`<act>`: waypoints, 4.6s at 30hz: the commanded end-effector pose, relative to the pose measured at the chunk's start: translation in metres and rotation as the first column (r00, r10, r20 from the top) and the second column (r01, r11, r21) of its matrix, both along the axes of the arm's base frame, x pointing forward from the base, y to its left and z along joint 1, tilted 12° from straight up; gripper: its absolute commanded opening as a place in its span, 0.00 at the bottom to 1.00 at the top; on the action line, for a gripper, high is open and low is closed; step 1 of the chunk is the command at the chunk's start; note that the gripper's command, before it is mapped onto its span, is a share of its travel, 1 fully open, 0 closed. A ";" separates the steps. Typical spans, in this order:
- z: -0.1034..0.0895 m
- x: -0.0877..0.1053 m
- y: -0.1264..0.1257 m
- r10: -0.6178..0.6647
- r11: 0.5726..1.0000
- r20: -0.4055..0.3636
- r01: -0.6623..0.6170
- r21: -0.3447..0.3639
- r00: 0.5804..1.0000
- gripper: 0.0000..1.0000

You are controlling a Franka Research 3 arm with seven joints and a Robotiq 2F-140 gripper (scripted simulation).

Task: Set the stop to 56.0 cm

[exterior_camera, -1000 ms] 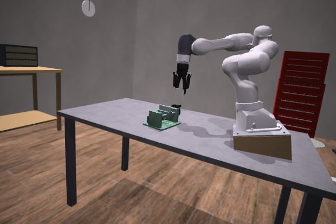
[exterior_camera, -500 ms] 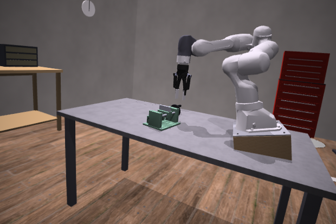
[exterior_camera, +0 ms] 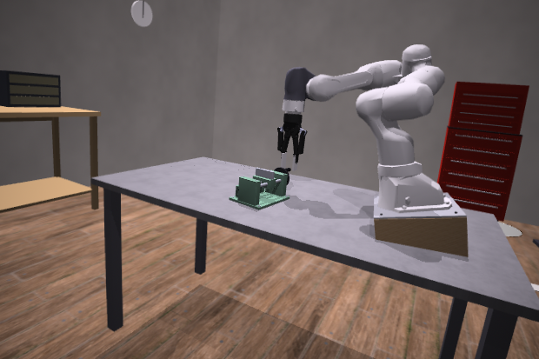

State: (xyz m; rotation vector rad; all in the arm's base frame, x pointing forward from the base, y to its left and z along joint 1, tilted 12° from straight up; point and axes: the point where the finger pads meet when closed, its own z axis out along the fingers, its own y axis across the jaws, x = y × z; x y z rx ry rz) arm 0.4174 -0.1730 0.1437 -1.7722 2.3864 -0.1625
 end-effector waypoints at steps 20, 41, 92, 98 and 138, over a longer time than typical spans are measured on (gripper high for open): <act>-0.018 0.009 0.000 -0.009 1.000 0.015 0.009 -0.004 1.000 0.33; -0.018 0.009 0.000 -0.009 1.000 0.015 0.009 -0.004 1.000 0.04; -0.018 0.009 0.000 -0.009 1.000 0.015 0.009 -0.004 1.000 0.04; -0.018 0.009 0.000 -0.009 1.000 0.015 0.009 -0.004 1.000 0.04; -0.020 0.006 0.001 -0.009 1.000 0.015 0.009 -0.004 1.000 0.04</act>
